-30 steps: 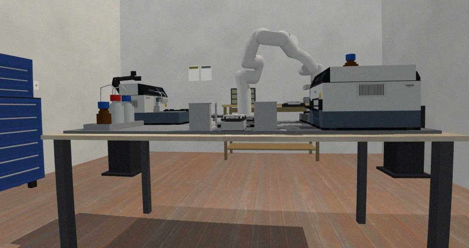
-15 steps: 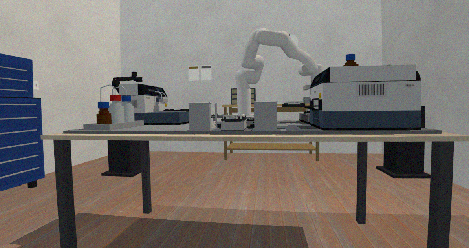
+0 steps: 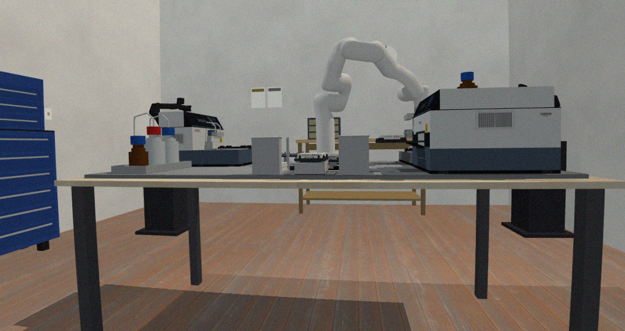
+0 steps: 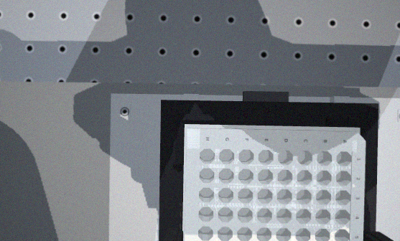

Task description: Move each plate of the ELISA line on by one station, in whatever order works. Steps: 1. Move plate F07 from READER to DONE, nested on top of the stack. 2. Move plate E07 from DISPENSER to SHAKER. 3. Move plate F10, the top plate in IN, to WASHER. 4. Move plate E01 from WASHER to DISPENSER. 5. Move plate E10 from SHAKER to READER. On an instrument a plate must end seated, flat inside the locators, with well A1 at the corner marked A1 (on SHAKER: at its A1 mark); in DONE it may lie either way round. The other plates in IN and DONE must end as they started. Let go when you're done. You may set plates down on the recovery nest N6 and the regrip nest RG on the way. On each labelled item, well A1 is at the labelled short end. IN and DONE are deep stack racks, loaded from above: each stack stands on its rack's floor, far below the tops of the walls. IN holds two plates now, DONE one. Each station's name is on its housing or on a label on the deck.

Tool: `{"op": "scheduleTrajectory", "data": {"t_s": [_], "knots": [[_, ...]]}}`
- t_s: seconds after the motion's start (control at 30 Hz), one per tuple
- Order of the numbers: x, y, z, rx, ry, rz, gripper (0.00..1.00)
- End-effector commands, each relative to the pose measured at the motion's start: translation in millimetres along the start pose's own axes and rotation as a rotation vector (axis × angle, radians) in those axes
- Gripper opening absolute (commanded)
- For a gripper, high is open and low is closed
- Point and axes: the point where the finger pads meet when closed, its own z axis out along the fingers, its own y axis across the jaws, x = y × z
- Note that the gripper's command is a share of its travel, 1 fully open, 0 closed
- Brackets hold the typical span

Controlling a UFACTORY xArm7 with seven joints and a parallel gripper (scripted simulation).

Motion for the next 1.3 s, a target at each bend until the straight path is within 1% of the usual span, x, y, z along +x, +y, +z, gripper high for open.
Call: {"op": "scheduleTrajectory", "data": {"t_s": [0.0,0.23,1.27], "knots": [[-1.9,0.2,-1.7,0.000,-0.005,0.000,1.00],[-1.9,0.2,-6.9,0.000,-0.005,0.000,1.00],[-1.8,0.2,-45.6,0.000,-0.005,0.000,1.00]]}}
